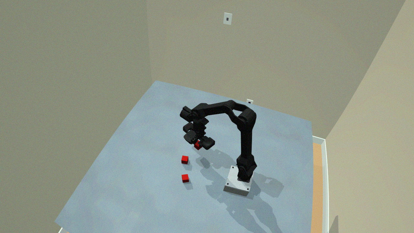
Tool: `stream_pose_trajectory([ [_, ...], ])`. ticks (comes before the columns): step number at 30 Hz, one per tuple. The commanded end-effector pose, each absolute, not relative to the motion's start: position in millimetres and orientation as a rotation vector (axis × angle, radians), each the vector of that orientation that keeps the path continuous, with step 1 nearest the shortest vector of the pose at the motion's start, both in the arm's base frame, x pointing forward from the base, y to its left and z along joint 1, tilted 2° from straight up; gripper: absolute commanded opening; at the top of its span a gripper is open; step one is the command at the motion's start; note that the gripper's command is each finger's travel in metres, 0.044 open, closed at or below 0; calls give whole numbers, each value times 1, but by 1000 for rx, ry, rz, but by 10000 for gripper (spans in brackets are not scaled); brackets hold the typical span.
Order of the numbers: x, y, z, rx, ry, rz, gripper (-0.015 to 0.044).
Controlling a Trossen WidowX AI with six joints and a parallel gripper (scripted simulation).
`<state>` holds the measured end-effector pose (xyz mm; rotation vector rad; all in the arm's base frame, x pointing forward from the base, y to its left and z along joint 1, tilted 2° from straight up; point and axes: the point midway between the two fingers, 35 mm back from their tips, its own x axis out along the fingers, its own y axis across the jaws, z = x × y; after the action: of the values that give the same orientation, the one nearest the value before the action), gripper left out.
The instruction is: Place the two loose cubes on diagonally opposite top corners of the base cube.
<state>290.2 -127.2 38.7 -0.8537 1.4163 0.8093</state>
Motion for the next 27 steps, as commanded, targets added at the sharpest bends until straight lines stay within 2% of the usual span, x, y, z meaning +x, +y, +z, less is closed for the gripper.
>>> stream_pose_trajectory([
  [1,292,-128,55,-860,1413,795,105],
  [16,287,-125,101,-859,1413,795,105],
  [27,294,-102,95,-877,1403,815,105],
])
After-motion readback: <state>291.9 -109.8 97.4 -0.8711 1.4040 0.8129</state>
